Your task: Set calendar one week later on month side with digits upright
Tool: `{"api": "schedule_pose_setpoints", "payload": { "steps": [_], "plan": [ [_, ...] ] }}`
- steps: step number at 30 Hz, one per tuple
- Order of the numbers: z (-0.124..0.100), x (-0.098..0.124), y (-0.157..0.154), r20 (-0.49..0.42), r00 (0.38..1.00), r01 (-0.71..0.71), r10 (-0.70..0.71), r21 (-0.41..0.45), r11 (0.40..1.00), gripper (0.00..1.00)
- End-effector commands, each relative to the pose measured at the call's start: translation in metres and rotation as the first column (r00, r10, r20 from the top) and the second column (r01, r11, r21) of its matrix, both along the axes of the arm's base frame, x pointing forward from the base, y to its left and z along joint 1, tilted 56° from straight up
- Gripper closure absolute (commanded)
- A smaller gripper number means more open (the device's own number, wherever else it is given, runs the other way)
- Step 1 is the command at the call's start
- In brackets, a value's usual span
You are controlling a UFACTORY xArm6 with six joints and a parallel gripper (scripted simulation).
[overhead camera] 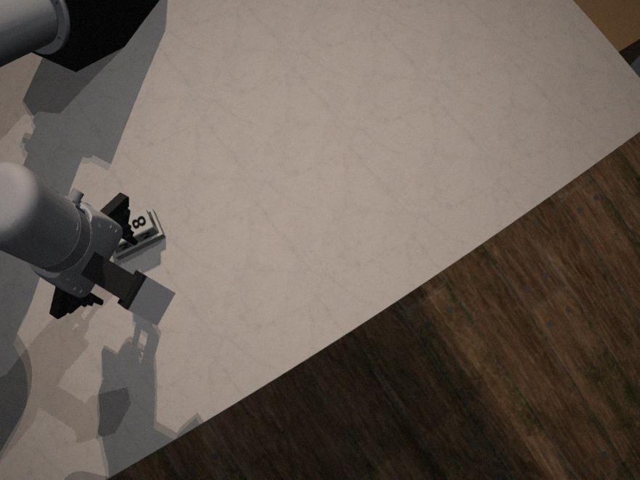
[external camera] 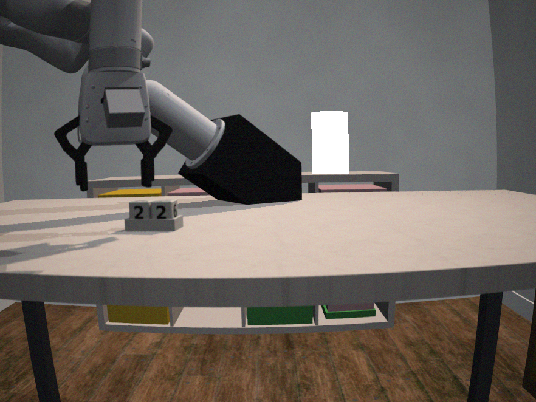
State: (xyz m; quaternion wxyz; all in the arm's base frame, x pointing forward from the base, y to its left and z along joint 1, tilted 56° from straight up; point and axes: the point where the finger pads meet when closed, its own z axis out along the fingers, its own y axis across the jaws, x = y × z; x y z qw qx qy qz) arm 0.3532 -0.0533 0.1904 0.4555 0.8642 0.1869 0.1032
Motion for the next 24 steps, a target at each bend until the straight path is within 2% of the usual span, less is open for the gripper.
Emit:
{"api": "schedule_pose_setpoints", "payload": {
  "steps": [1, 9, 16, 19, 24],
  "plan": [
    [0.001, 0.001, 0.001, 0.002, 1.000, -0.001, 0.001, 0.001, 1.000, 0.00],
    [0.000, 0.000, 0.001, 0.018, 1.000, 0.011, -0.011, 0.009, 1.000, 0.00],
    [-0.001, -0.004, -0.001, 0.189, 0.970, 0.136, -0.154, 0.106, 0.985, 0.00],
    [-0.004, -0.016, -0.003, 0.189, 0.970, 0.136, -0.154, 0.106, 0.985, 0.00],
    [-0.005, -0.017, -0.004, 0.193, 0.968, 0.139, -0.158, 0.109, 0.984, 0.00]
  ]
}}
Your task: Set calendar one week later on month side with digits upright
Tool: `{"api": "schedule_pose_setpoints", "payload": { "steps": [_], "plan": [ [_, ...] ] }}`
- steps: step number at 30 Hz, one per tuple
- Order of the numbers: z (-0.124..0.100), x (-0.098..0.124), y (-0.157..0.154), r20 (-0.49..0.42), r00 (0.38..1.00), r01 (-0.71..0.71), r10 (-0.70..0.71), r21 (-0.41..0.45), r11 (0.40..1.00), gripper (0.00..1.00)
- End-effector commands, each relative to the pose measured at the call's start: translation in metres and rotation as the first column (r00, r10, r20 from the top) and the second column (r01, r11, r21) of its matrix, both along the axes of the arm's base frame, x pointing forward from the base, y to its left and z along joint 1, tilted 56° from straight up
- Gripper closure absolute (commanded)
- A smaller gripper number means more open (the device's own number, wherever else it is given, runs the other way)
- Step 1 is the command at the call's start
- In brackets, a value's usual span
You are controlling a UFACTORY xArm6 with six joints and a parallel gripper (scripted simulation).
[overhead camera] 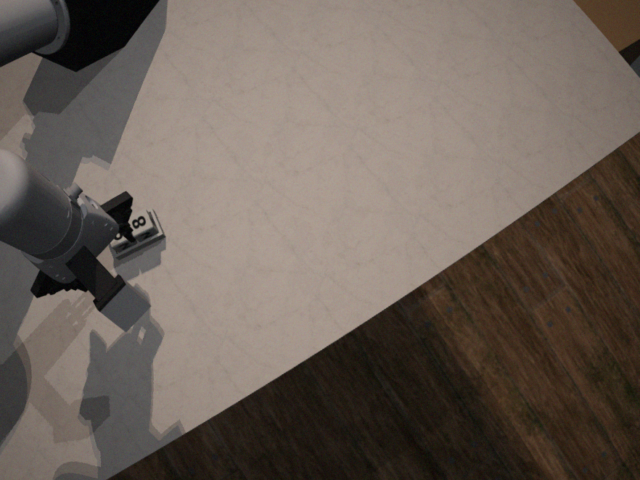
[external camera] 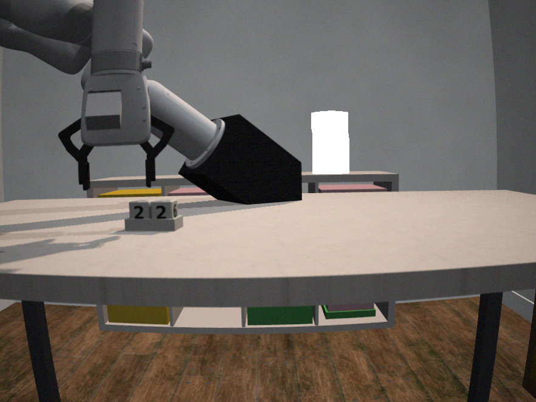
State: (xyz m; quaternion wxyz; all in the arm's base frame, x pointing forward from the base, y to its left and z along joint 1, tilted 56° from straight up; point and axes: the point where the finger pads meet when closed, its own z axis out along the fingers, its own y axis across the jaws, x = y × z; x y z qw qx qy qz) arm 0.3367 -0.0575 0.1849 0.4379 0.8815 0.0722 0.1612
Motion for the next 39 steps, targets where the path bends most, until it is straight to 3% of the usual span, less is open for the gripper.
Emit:
{"api": "schedule_pose_setpoints", "payload": {
  "steps": [1, 8, 11, 17, 24, 27, 34, 39],
  "plan": [
    [0.001, 0.000, 0.001, 0.019, 1.000, 0.010, -0.010, 0.008, 1.000, 0.00],
    [-0.001, -0.005, -0.001, 0.190, 0.970, 0.135, -0.153, 0.105, 0.985, 0.00],
    [-0.004, -0.017, -0.003, 0.190, 0.970, 0.135, -0.153, 0.105, 0.985, 0.00],
    [-0.004, -0.017, -0.004, 0.204, 0.965, 0.145, -0.166, 0.115, 0.983, 0.00],
    [-0.006, -0.023, -0.005, 0.350, 0.882, 0.245, -0.315, 0.231, 0.942, 0.00],
    [-0.009, -0.034, -0.007, 0.350, 0.882, 0.245, -0.315, 0.231, 0.942, 0.00],
    [-0.010, -0.035, -0.008, 0.371, 0.864, 0.258, -0.340, 0.251, 0.933, 0.00],
    [-0.010, -0.038, -0.008, 0.457, 0.768, 0.310, -0.449, 0.347, 0.885, 0.00]
  ]
}}
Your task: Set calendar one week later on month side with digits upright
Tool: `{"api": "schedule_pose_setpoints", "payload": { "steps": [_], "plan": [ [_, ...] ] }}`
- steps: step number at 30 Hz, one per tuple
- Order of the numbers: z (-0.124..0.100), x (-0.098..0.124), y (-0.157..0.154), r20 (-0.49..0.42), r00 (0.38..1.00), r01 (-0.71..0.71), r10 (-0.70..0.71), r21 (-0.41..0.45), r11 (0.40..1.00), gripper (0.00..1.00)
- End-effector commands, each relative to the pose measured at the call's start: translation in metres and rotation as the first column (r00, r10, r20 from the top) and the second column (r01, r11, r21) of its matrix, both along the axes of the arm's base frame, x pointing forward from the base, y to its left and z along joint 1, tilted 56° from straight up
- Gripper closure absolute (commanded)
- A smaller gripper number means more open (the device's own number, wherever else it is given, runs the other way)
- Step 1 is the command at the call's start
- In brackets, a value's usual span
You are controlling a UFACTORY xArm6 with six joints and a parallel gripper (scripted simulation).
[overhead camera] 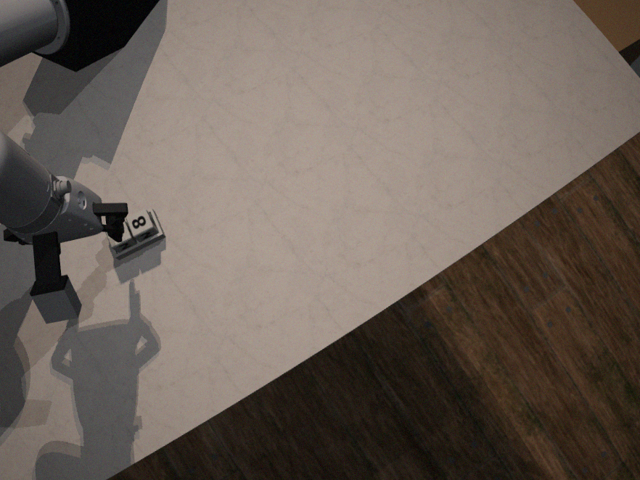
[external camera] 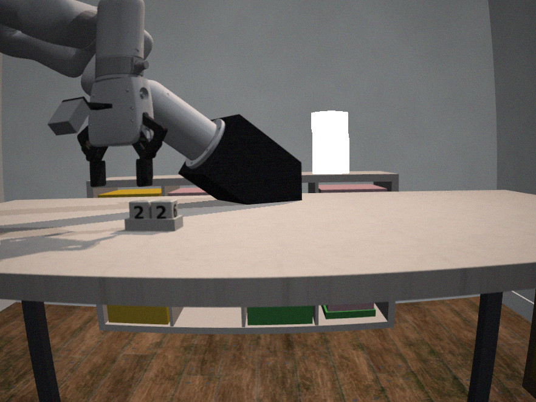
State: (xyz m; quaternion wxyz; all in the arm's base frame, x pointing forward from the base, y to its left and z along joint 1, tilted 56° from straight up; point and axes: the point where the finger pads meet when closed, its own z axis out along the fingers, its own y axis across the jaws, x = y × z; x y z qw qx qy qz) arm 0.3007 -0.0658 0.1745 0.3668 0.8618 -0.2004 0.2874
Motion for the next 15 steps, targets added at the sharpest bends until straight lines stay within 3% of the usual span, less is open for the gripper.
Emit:
{"api": "schedule_pose_setpoints", "payload": {
  "steps": [1, 4, 12, 15],
  "plan": [
    [0.000, -0.002, 0.000, 0.116, 0.989, 0.084, -0.090, 0.058, 0.995, 0.00],
    [-0.004, -0.014, -0.003, 0.122, 0.988, 0.088, -0.095, 0.061, 0.994, 0.00],
    [-0.004, -0.016, -0.003, 0.150, 0.981, 0.108, -0.119, 0.078, 0.991, 0.00],
    [-0.005, -0.017, -0.004, 0.220, 0.958, 0.158, -0.183, 0.125, 0.980, 0.00]
  ]
}}
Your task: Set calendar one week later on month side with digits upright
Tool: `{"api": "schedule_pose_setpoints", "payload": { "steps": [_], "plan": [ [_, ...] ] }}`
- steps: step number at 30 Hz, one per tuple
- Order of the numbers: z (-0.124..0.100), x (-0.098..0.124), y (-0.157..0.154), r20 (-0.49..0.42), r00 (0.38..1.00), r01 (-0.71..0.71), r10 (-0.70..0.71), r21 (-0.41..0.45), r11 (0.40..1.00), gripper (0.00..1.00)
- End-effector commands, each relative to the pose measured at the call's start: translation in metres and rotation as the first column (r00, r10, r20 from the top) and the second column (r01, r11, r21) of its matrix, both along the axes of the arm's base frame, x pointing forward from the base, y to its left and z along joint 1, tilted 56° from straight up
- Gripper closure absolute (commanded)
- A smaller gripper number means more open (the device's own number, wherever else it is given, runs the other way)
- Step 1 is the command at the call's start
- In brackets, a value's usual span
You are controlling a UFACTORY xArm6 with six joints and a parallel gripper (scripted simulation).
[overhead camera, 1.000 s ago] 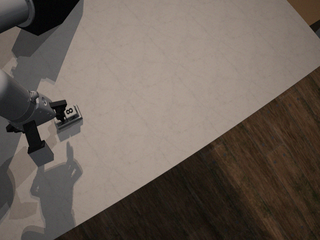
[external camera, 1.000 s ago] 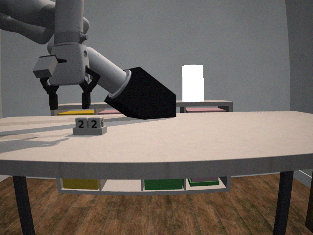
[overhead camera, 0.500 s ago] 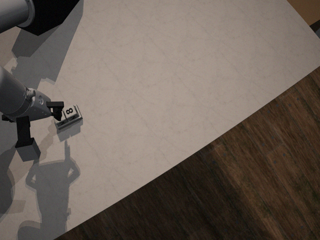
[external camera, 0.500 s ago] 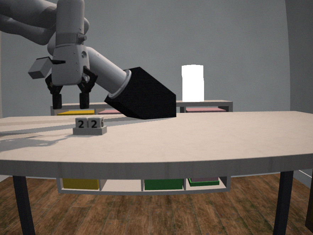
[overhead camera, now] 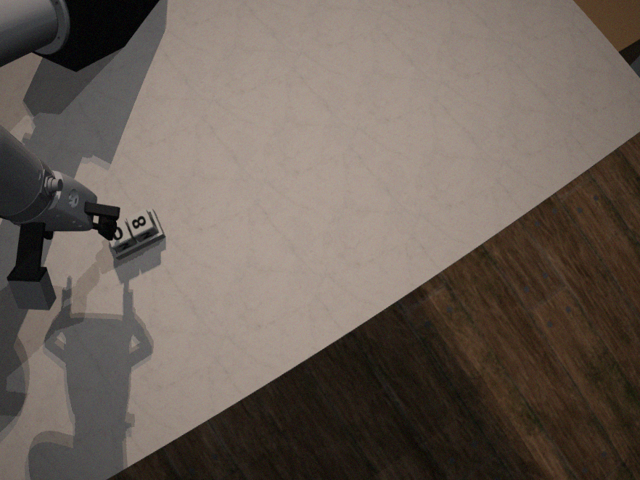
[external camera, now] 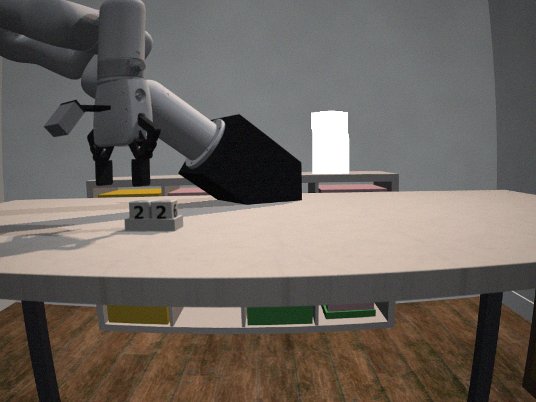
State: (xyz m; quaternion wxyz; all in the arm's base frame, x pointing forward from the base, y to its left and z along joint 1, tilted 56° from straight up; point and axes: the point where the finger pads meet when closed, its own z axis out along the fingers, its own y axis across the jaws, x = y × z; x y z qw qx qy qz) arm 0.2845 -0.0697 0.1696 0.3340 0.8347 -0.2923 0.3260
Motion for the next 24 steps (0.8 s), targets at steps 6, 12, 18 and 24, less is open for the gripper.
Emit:
{"api": "schedule_pose_setpoints", "payload": {
  "steps": [6, 12, 18, 24],
  "plan": [
    [-0.004, -0.015, -0.003, 0.153, 0.981, 0.111, -0.122, 0.082, 0.990, 0.00],
    [-0.005, -0.017, -0.004, 0.181, 0.972, 0.131, -0.147, 0.100, 0.986, 0.00],
    [-0.005, -0.019, -0.004, 0.278, 0.930, 0.198, -0.240, 0.170, 0.965, 0.00],
    [-0.010, -0.033, -0.008, 0.320, 0.904, 0.227, -0.284, 0.205, 0.952, 0.00]
  ]
}}
